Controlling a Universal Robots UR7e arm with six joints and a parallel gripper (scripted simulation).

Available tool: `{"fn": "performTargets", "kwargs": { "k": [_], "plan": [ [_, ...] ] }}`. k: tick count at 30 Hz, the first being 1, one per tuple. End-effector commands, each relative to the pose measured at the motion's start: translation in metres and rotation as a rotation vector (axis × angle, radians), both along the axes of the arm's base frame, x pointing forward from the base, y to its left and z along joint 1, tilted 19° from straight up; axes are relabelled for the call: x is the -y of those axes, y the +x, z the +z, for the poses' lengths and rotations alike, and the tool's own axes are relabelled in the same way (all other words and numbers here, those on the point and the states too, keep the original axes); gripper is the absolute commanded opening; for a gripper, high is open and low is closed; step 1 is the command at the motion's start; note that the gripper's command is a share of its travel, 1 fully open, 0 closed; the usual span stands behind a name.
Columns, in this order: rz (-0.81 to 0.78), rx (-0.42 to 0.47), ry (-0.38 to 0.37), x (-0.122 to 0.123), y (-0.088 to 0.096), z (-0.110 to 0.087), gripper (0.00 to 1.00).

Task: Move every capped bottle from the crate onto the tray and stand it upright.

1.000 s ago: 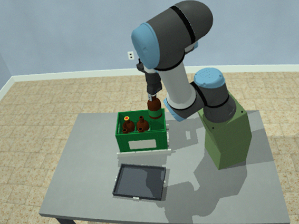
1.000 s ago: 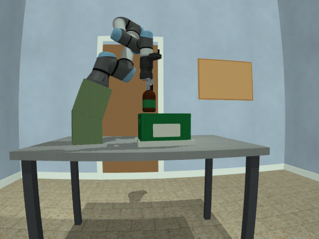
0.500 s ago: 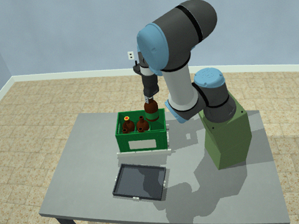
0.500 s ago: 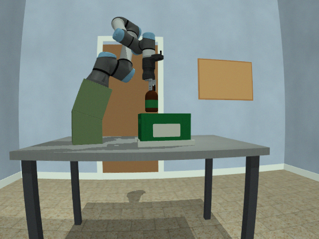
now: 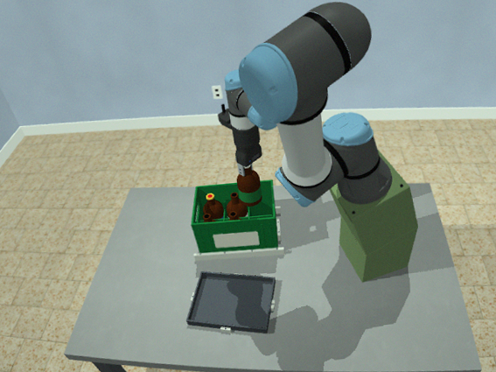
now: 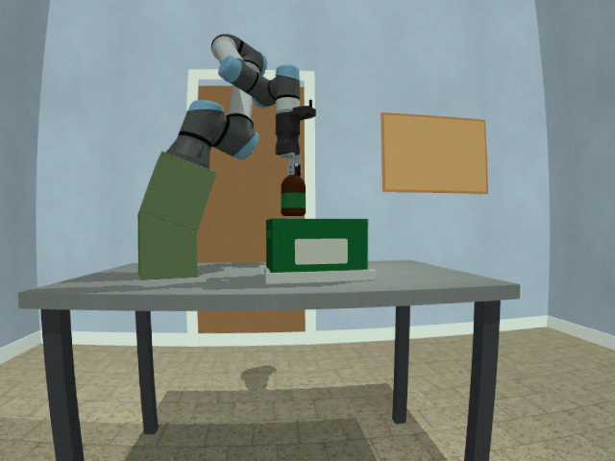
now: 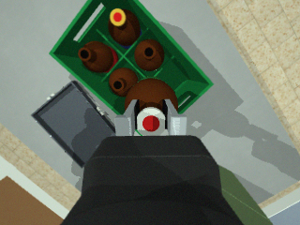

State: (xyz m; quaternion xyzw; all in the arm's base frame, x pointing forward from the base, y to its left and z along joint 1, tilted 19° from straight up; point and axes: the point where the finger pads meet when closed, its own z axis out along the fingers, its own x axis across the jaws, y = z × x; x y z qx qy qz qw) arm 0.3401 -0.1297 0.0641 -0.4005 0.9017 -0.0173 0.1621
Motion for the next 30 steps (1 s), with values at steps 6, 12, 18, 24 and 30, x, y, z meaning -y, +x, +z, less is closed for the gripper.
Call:
{"fn": "performTargets", "kwargs": {
  "k": [6, 12, 18, 24, 30],
  "plan": [
    [-0.002, -0.003, 0.002, -0.02, 0.0, 0.002, 0.0],
    [0.0, 0.0, 0.0, -0.02, 0.001, 0.002, 0.0],
    [-0.001, -0.001, 0.001, -0.032, 0.001, 0.003, 0.0],
    [-0.003, -0.003, 0.002, -0.044, 0.001, 0.004, 0.0],
    [0.0, 0.0, 0.0, -0.045, 0.002, 0.005, 0.0]
  ]
}}
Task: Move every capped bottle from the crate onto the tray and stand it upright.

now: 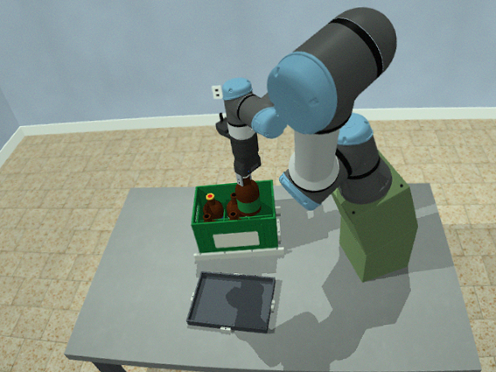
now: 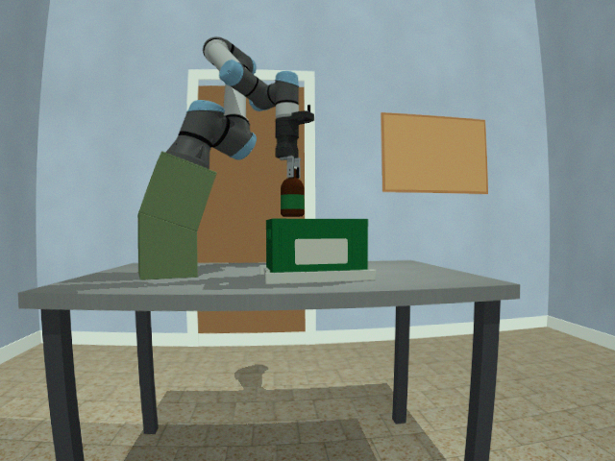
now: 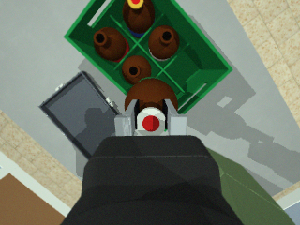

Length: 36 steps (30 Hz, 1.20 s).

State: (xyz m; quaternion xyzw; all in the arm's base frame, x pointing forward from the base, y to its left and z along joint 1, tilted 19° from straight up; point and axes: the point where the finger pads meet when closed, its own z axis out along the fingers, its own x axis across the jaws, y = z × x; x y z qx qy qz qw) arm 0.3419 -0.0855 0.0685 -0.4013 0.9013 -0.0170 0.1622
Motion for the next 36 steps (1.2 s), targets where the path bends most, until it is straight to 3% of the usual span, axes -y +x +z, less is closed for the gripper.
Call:
{"fn": "performTargets", "kwargs": {
  "k": [1, 13, 16, 30, 36],
  "plan": [
    [-0.002, 0.0, 0.0, -0.003, 0.0, 0.001, 0.0],
    [-0.005, -0.003, 0.002, -0.027, -0.001, 0.002, 0.0],
    [-0.001, 0.001, 0.0, -0.021, 0.001, 0.003, 0.0],
    [-0.005, -0.003, 0.002, -0.049, 0.0, 0.005, 0.0],
    [-0.001, -0.001, 0.002, -0.051, 0.001, 0.005, 0.0]
  ]
}}
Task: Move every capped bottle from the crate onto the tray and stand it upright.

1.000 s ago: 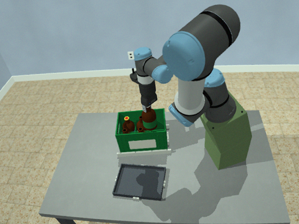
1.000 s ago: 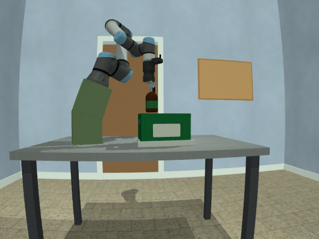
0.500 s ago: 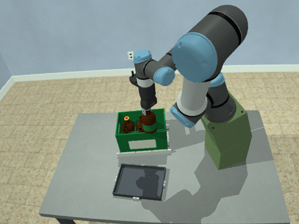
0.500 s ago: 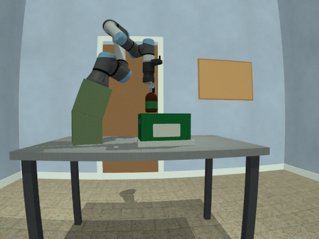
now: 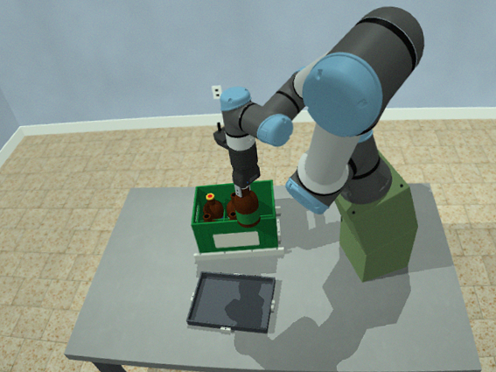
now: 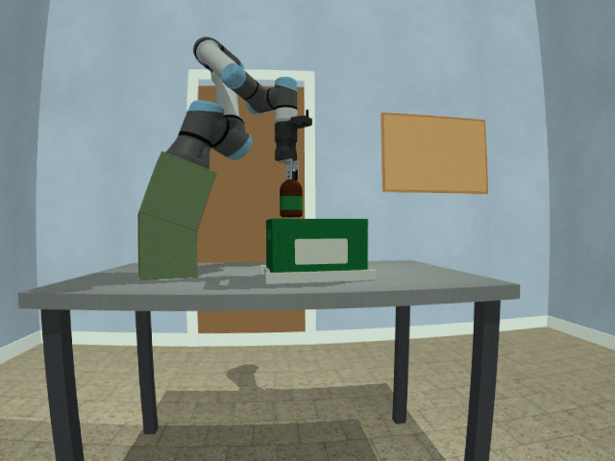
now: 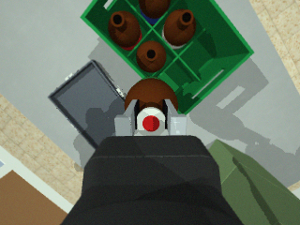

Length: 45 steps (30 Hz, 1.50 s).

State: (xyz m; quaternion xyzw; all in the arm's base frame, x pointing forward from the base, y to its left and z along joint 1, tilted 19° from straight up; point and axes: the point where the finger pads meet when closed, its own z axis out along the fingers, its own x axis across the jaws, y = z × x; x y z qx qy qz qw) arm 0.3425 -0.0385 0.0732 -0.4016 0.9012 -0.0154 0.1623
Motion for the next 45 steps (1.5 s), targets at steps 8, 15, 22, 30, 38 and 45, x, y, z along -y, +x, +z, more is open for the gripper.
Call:
{"fn": "performTargets", "kwargs": {
  "k": [8, 15, 22, 30, 38, 45],
  "plan": [
    [-0.005, -0.002, -0.001, -0.02, 0.0, 0.002, 0.0],
    [-0.001, 0.0, 0.0, -0.023, 0.001, 0.003, 0.0],
    [-0.004, -0.001, 0.0, -0.037, 0.001, 0.004, 0.0],
    [-0.006, -0.002, -0.001, -0.049, 0.001, 0.006, 0.0],
    [-0.003, -0.001, 0.0, -0.059, 0.002, 0.007, 0.0],
    [-0.006, -0.002, -0.001, -0.073, 0.002, 0.009, 0.0]
  ]
}}
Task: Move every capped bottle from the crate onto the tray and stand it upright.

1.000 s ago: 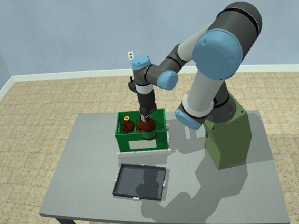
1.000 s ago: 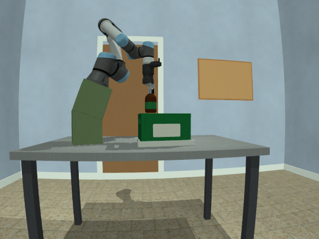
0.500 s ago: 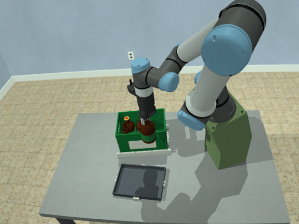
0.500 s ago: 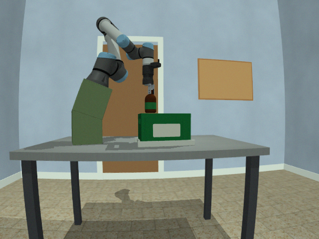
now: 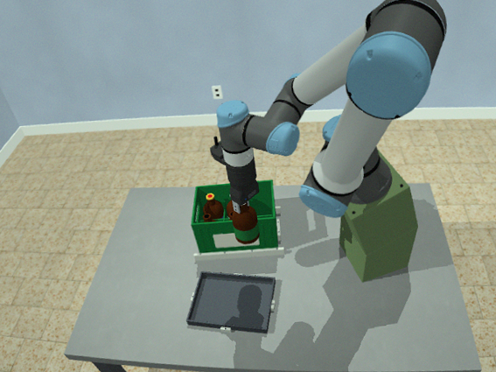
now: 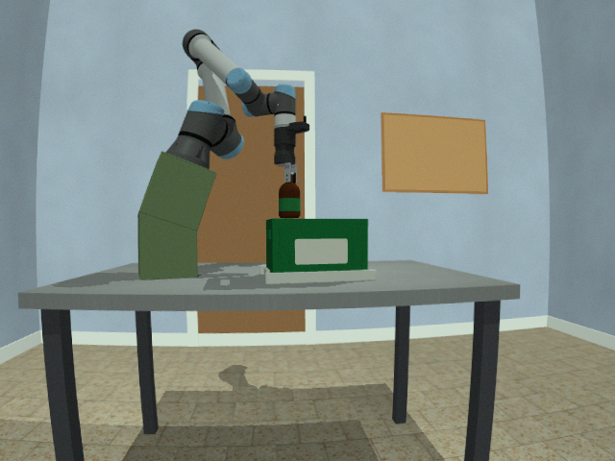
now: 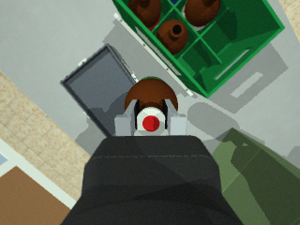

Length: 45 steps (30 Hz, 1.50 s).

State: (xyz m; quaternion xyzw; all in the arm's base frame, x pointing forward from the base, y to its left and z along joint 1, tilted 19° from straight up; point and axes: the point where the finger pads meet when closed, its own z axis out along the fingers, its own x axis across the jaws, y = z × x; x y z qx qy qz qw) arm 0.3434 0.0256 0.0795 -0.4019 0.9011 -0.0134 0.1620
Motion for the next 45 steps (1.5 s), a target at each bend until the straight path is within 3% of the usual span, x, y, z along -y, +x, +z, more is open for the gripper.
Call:
{"fn": "performTargets", "kwargs": {
  "k": [1, 45],
  "plan": [
    [-0.007, 0.0, -0.004, -0.009, 0.001, 0.002, 0.0],
    [-0.004, 0.0, -0.002, -0.071, 0.005, 0.011, 0.0]
  ]
}}
